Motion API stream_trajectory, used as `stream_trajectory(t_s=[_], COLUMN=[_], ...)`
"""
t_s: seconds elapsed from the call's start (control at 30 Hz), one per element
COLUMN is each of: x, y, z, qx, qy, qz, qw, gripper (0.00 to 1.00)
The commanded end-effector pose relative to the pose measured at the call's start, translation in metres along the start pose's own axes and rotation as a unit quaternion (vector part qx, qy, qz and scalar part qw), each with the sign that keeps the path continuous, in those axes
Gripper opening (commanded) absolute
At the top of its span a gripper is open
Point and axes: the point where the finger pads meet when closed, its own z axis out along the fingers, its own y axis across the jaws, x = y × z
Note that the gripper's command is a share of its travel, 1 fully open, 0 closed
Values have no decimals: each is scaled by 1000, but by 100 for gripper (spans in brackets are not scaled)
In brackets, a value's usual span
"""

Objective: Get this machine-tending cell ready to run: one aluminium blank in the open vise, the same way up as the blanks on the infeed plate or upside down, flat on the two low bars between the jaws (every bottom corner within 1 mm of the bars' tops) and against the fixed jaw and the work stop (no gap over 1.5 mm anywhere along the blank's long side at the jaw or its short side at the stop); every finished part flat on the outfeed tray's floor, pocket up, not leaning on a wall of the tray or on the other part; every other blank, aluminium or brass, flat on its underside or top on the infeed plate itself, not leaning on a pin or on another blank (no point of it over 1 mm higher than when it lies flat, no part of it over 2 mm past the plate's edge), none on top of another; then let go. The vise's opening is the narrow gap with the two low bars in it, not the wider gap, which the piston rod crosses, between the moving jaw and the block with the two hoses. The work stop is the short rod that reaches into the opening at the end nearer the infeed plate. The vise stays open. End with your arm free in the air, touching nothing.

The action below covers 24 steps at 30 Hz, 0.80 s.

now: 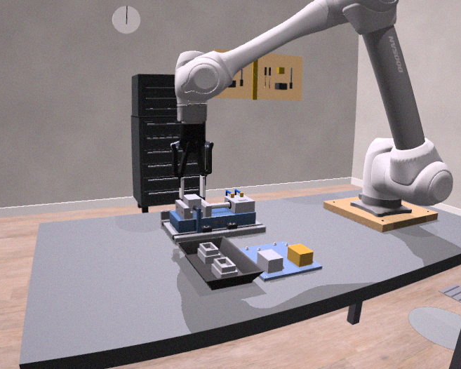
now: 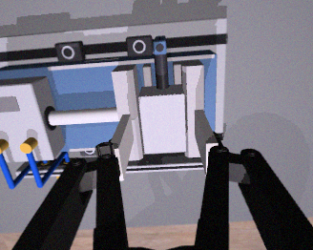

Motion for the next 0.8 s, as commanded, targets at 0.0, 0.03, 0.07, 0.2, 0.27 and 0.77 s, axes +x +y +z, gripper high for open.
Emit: stream_trajectory(t_s=[0.0, 0.03, 0.07, 0.2, 0.27, 0.77], x=[0, 0, 0, 0, 0, 0], y=[0, 0, 0, 0, 0, 0], z=[-6, -8, -11, -17, -23, -61], qx=[0, 0, 0, 0, 0, 0], qy=[0, 0, 0, 0, 0, 0], qz=[0, 0, 0, 0, 0, 0], qw=[1000, 1000, 1000, 1000, 1000, 1000], gripper=[40, 40, 40, 40, 40, 40])
